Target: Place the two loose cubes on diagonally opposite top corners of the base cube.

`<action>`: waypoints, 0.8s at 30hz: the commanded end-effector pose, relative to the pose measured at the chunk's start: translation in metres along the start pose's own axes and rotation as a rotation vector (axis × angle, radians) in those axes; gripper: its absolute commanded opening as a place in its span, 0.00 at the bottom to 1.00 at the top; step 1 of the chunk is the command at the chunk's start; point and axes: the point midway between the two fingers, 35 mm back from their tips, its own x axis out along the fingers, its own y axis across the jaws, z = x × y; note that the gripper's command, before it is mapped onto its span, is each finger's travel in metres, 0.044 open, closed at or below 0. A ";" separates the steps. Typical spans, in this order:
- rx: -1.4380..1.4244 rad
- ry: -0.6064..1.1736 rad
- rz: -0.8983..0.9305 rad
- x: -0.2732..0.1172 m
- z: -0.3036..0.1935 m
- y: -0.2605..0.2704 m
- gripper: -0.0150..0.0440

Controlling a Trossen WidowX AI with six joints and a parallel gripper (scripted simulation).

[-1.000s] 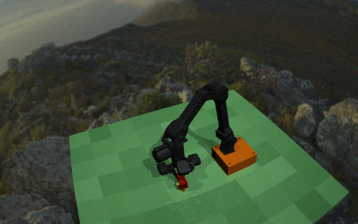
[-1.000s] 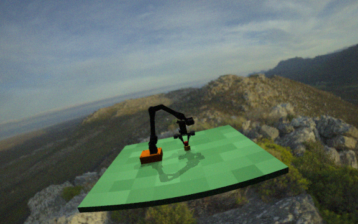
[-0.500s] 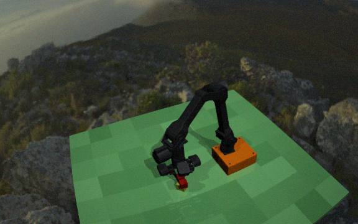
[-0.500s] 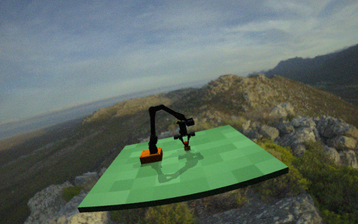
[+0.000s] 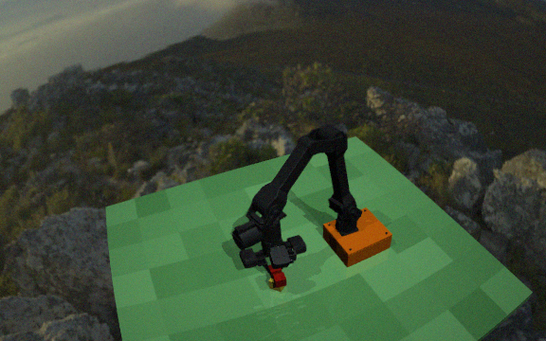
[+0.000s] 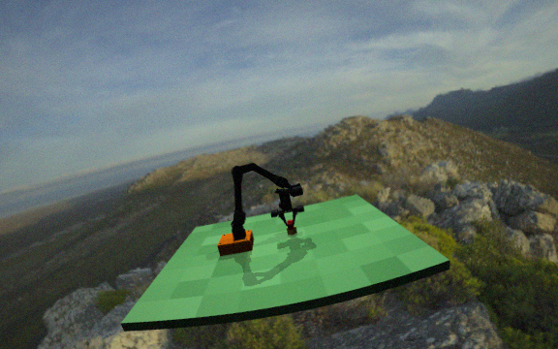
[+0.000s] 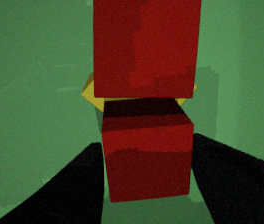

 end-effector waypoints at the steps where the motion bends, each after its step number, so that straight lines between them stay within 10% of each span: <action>1: 0.004 0.002 -0.003 0.000 0.000 -0.001 0.60; 24: 0.000 0.000 0.000 -0.035 0.000 0.000 0.60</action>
